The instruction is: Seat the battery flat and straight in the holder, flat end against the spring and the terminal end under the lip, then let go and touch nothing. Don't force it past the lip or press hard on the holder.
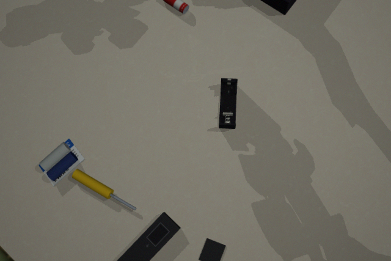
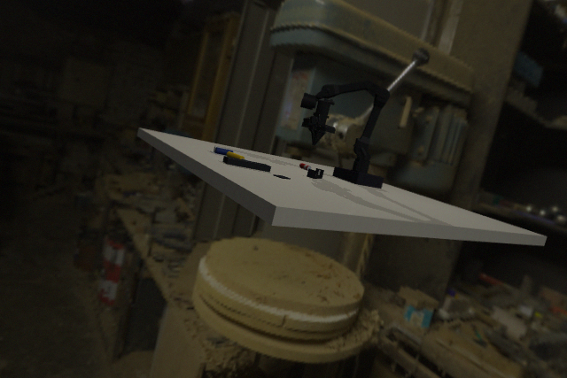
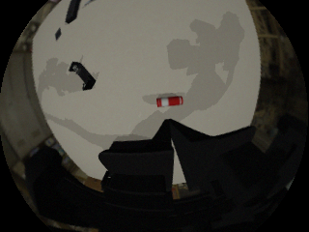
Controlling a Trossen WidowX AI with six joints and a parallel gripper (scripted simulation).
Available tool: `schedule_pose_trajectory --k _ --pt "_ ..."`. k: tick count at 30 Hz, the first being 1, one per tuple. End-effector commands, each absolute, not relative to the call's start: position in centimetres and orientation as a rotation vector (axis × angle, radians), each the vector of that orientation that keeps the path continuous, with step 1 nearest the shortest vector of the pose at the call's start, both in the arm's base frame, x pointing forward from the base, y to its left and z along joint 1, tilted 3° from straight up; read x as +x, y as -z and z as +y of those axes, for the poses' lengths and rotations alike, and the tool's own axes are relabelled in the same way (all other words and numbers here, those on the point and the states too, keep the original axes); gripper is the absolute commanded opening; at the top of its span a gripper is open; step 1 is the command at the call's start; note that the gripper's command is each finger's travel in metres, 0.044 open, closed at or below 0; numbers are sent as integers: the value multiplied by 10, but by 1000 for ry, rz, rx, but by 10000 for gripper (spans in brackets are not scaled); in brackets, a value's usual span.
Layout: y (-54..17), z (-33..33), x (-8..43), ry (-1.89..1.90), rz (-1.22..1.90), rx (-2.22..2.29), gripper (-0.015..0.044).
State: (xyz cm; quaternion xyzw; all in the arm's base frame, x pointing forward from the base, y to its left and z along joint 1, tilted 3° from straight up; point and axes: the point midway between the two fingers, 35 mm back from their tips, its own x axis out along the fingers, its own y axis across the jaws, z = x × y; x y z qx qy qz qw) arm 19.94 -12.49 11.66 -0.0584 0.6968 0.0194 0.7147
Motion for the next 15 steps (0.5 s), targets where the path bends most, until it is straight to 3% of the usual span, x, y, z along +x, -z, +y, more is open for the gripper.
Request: schedule_pose_trajectory --k 1,3,12,15 --pt "-116 -125 199 -44 1545 -129 0" --pt "-116 -125 199 -44 1545 -129 0" --pt "-86 -138 203 527 1468 459 236" --pt "-73 -143 204 752 1393 694 241"
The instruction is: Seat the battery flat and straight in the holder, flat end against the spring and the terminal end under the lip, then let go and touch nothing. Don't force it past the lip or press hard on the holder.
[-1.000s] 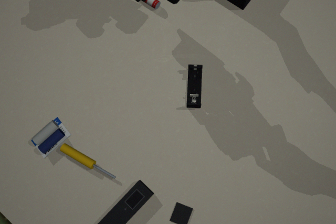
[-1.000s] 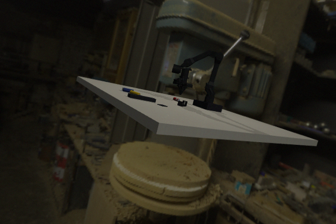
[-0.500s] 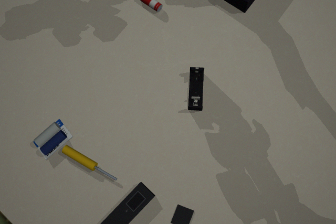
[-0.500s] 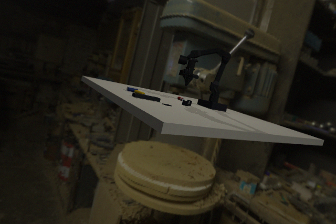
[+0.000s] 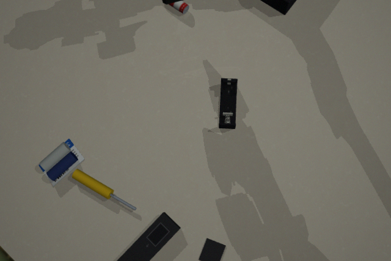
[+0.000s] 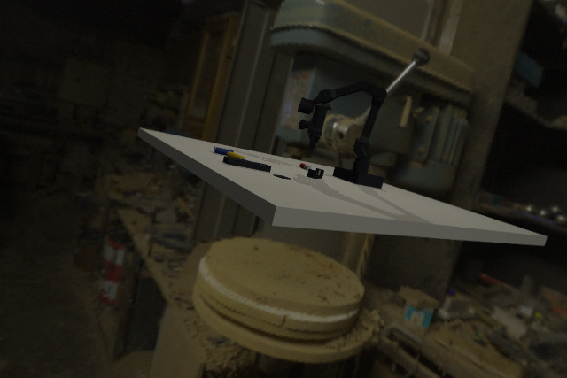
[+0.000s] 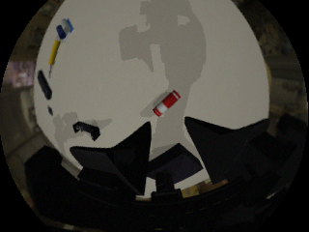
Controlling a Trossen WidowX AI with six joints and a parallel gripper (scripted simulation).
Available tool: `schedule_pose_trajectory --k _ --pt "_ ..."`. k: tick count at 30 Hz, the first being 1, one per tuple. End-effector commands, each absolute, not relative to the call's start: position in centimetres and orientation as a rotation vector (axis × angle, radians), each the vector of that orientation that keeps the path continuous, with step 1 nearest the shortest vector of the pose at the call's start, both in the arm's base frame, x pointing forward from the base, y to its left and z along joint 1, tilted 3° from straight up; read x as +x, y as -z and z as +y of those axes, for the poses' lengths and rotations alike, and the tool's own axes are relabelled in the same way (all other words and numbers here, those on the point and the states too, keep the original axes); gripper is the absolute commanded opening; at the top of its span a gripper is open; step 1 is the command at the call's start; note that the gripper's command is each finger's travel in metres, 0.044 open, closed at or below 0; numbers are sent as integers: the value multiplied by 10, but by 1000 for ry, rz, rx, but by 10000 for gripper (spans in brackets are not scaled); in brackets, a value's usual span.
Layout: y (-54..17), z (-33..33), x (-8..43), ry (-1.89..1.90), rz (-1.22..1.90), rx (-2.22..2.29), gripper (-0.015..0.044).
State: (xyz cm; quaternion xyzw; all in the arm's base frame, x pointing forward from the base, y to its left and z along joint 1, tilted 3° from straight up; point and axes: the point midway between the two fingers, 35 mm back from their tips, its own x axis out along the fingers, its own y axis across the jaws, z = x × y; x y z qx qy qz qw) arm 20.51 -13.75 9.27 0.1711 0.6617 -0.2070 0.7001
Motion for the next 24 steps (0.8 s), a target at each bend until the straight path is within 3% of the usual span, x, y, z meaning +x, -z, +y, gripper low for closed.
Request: schedule_pose_trajectory --k 1,6,24 --pt "-69 -144 204 826 1362 772 241" --pt "-51 -150 203 1136 1197 1100 241" --pt "-43 -151 204 1147 1190 1112 241"
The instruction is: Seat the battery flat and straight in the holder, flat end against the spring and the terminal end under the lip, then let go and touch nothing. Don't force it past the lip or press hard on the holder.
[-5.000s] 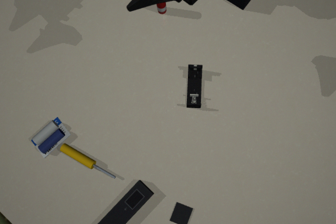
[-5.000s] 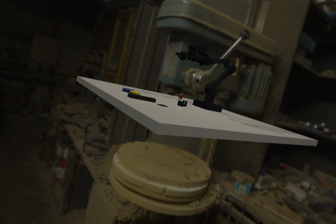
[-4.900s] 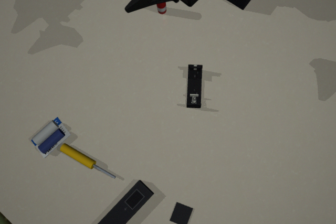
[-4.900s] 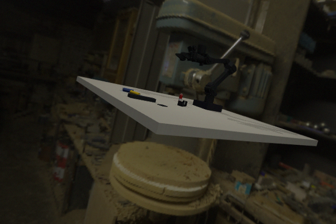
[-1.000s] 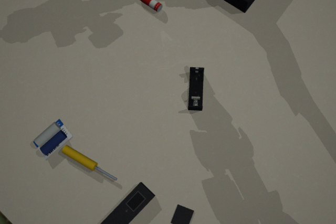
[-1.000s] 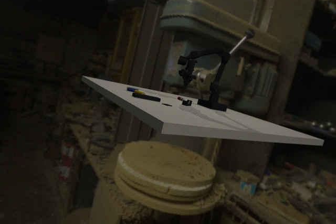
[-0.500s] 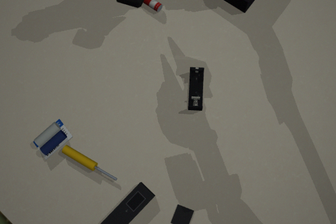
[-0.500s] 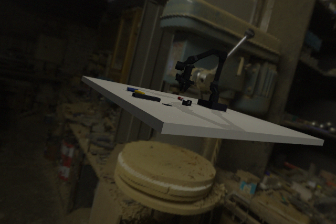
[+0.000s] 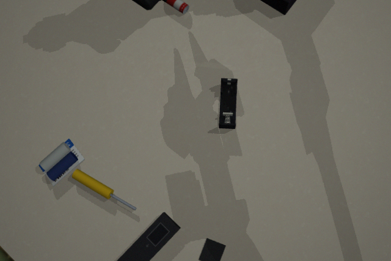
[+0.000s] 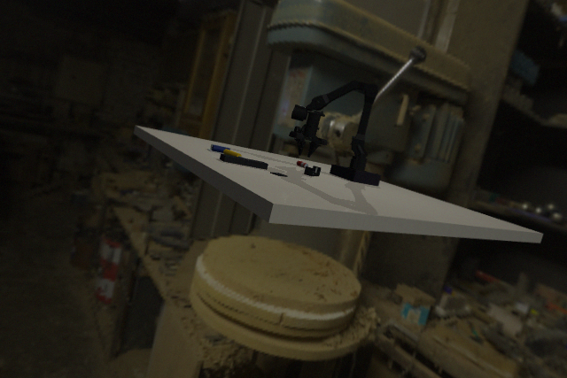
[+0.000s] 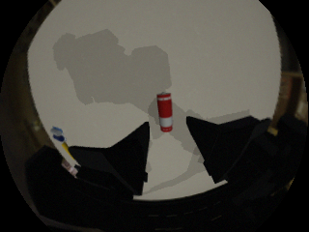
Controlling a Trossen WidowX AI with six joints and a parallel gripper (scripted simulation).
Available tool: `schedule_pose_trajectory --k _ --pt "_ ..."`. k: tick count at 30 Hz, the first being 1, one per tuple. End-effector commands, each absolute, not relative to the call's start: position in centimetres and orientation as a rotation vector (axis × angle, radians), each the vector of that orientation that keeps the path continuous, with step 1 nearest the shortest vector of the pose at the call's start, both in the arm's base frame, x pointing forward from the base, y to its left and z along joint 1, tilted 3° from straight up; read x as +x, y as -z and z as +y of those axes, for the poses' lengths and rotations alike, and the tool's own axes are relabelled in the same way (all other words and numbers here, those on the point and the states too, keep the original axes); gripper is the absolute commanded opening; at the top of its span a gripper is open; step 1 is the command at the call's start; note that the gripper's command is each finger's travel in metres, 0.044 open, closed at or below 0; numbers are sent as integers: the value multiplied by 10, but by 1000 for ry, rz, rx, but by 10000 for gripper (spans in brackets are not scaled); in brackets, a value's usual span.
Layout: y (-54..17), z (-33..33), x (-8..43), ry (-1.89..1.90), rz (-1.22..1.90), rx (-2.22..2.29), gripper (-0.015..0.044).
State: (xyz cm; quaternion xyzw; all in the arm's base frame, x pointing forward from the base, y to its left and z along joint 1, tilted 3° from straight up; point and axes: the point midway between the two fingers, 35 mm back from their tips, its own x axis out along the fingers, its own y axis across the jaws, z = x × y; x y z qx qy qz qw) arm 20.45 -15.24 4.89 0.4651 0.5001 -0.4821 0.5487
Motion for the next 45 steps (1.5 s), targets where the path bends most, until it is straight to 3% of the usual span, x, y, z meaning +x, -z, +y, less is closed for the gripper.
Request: schedule_pose_trajectory --k 1,28,33,38,45 --pt "-42 -152 204 1147 1191 1112 241" --pt "0 -153 204 1147 1190 1112 241" --pt "0 -153 204 1147 1190 1112 110" --pt "0 -153 204 1147 1190 1112 79" --pt "-25 -153 205 1147 1190 1112 79"
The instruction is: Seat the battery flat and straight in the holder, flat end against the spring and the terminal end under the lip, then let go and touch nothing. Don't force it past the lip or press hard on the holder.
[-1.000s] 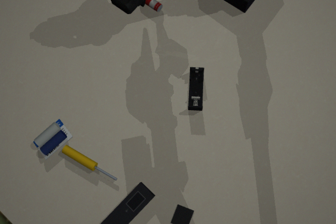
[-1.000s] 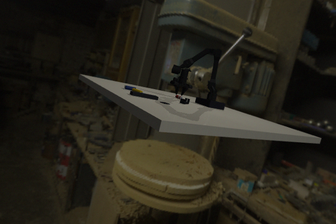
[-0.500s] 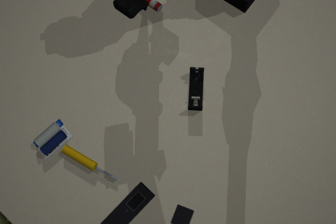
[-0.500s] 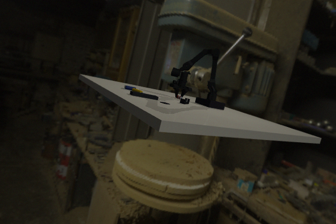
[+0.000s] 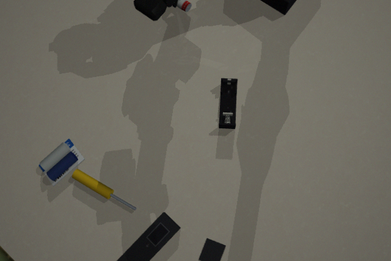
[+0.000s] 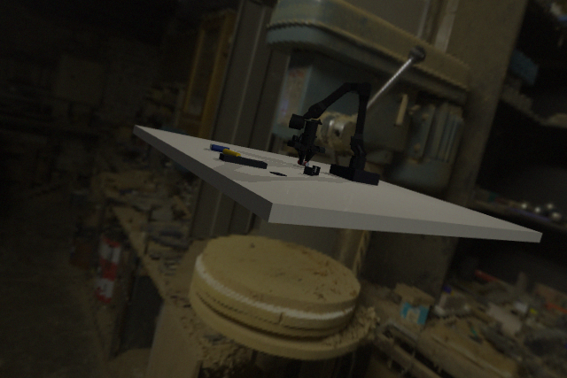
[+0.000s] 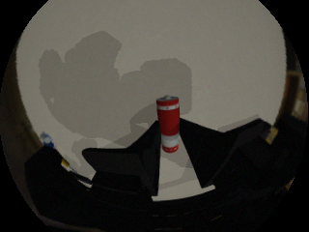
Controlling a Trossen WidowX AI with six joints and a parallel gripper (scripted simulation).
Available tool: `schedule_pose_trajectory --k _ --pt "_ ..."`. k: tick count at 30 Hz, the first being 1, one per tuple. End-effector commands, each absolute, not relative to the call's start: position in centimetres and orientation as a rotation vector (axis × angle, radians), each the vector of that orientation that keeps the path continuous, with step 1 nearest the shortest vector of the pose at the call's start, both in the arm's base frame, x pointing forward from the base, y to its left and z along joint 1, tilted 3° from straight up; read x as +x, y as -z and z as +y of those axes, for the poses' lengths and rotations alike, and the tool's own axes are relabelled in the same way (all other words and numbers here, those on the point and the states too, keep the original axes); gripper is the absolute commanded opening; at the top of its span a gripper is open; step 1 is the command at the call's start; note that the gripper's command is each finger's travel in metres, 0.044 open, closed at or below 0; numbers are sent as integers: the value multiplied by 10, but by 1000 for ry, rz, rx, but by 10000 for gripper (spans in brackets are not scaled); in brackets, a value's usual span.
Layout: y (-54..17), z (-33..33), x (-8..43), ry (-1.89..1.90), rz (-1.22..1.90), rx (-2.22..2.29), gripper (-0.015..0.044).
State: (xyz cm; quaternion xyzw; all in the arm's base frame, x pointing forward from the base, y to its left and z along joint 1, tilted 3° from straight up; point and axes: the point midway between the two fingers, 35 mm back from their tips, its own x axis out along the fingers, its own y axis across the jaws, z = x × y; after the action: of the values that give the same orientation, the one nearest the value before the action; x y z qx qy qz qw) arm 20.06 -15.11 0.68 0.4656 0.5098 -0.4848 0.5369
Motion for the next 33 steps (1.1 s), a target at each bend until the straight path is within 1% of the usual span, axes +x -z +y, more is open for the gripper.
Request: schedule_pose_trajectory --k 1,4,12,24,33 --pt "-35 -152 204 1147 1190 1112 79" --pt "-51 -151 203 1147 1190 1112 79" --pt "-51 -138 216 1156 1175 1143 79" --pt "-59 -75 266 1345 1043 1354 79" --pt "-63 -18 291 1496 916 1519 79"
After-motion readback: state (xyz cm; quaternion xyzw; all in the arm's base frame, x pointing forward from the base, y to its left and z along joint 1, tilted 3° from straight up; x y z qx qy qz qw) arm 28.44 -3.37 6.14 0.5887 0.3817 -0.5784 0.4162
